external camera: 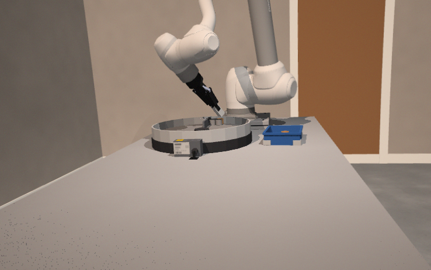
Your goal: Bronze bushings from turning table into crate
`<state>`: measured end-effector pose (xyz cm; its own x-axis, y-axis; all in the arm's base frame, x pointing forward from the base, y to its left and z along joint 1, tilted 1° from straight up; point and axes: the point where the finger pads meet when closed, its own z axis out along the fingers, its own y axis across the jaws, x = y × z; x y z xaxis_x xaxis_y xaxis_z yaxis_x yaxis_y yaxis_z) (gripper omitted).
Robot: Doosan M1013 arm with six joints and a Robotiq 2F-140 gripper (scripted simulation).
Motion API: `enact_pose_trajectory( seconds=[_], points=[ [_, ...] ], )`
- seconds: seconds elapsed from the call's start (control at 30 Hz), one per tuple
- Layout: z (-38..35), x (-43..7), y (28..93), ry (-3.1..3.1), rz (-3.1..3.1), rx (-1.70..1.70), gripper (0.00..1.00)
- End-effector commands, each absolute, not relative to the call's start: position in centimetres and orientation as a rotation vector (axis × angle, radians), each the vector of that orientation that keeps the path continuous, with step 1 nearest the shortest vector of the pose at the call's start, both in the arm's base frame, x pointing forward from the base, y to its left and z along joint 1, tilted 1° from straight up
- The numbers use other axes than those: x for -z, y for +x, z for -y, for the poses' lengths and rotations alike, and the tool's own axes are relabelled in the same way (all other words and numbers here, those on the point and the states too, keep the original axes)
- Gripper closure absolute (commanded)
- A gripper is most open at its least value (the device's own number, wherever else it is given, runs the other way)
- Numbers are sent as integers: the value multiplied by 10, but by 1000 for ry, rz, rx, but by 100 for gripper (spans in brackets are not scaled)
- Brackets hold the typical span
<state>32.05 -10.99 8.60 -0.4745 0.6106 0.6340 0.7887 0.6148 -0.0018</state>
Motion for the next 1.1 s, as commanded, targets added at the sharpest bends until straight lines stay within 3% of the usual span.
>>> enact_pose_trajectory(
  seconds=[0.0, 1.07],
  points=[
    [110, -86, 321, -1096, 2242, 390, 94],
    [110, -76, 321, -1096, 2242, 390, 94]
  ],
)
